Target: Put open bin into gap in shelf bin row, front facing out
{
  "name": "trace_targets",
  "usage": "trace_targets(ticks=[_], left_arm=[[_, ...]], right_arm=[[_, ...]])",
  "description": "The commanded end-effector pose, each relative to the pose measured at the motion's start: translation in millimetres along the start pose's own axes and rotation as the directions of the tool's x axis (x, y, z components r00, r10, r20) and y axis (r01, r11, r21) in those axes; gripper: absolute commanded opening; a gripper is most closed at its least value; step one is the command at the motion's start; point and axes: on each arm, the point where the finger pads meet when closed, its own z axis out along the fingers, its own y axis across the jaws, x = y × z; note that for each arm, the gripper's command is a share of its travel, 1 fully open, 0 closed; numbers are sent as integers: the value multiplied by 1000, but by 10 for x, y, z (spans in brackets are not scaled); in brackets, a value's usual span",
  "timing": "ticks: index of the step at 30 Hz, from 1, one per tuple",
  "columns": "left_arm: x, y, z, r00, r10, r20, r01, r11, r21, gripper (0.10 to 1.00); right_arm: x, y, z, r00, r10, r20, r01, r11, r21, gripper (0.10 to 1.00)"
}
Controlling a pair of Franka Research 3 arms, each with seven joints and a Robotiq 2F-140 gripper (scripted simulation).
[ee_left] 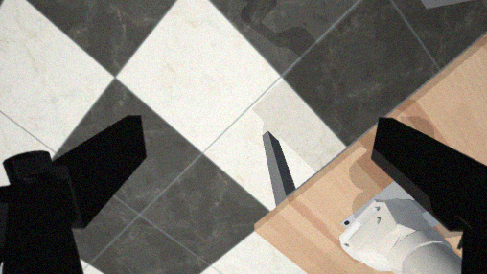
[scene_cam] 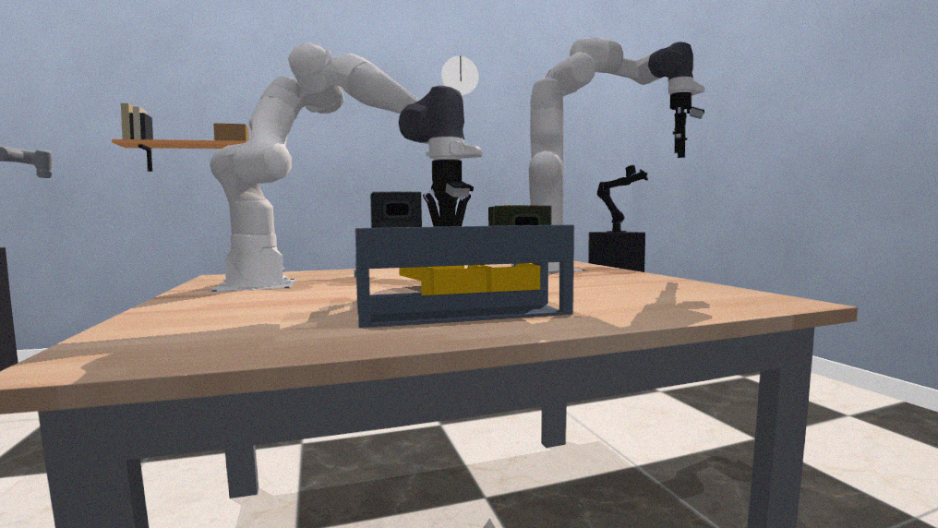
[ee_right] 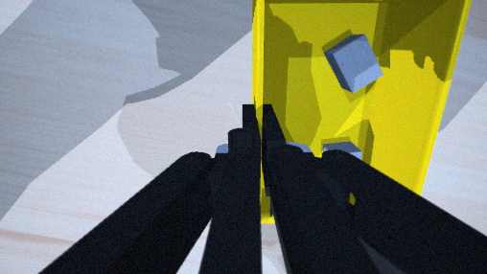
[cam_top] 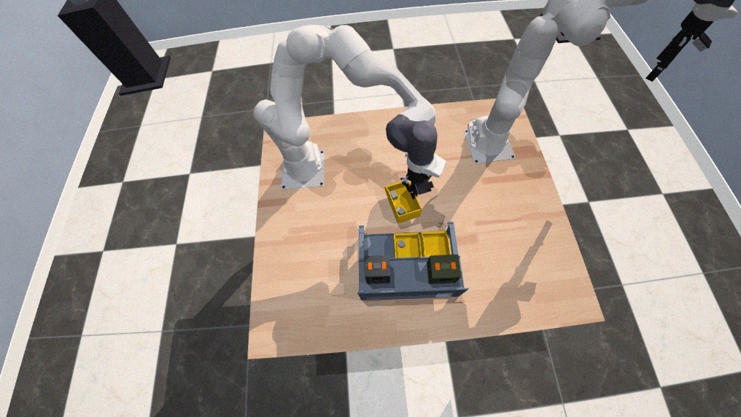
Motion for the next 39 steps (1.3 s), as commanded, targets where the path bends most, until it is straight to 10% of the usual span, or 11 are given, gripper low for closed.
trace_targets(ticks=[1, 39], left_arm=[[0, 0, -1, 1000, 0, 0, 0, 1000, 0, 1000], [0, 0, -1, 1000, 0, 0, 0, 1000, 0, 1000]], right_arm=[[10, -9, -17, 1000, 1, -4, -1, 1000, 0, 99], [-118, 632, 8, 985, 173, -4, -173, 985, 1, 99]])
